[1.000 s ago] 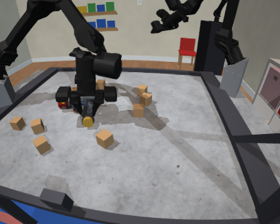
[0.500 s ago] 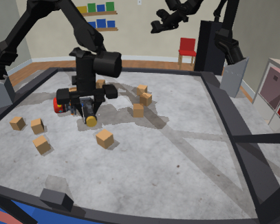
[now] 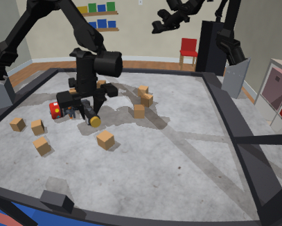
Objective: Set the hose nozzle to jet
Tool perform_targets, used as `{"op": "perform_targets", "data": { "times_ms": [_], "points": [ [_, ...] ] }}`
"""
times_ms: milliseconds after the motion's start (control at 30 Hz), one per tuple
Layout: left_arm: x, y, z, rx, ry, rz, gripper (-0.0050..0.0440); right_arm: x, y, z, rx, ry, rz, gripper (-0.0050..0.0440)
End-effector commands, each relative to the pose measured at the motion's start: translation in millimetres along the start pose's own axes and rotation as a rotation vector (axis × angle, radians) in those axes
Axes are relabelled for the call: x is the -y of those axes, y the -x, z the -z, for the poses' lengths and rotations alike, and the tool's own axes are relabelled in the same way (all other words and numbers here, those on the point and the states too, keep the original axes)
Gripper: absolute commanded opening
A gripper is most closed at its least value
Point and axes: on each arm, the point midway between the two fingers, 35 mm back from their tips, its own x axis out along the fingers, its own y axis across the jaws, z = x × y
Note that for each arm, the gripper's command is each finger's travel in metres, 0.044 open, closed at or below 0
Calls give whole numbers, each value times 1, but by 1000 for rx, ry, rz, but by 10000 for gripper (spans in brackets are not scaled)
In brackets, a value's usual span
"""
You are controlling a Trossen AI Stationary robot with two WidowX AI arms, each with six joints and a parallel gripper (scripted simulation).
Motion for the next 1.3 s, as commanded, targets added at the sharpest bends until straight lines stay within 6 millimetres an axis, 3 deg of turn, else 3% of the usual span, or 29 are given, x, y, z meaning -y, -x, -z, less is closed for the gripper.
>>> {"op": "perform_targets", "data": {
  "times_ms": [0, 133, 500, 967, 1000, 1267],
  "points": [
    [5, 12, 2, -33, 70, 16, 169, 0, 2, -9, 25, -3, 1, 406],
    [6, 12, 2, -34, 68, 17, 169, 0, 2, -9, 25, -3, 1, 406],
    [5, 11, 4, -61, 284, 16, 169, 0, 2, -9, 25, -3, 1, 406],
    [5, 5, 4, -58, 257, 16, 169, 0, 2, -9, 25, -3, 1, 406],
    [5, 6, 4, -58, 257, 16, 237, 0, 2, -9, 25, -3, 1, 406],
    [5, 6, 4, -58, 257, 16, 237, 0, 2, -9, 25, -3, 1, 406]
  ]
}}
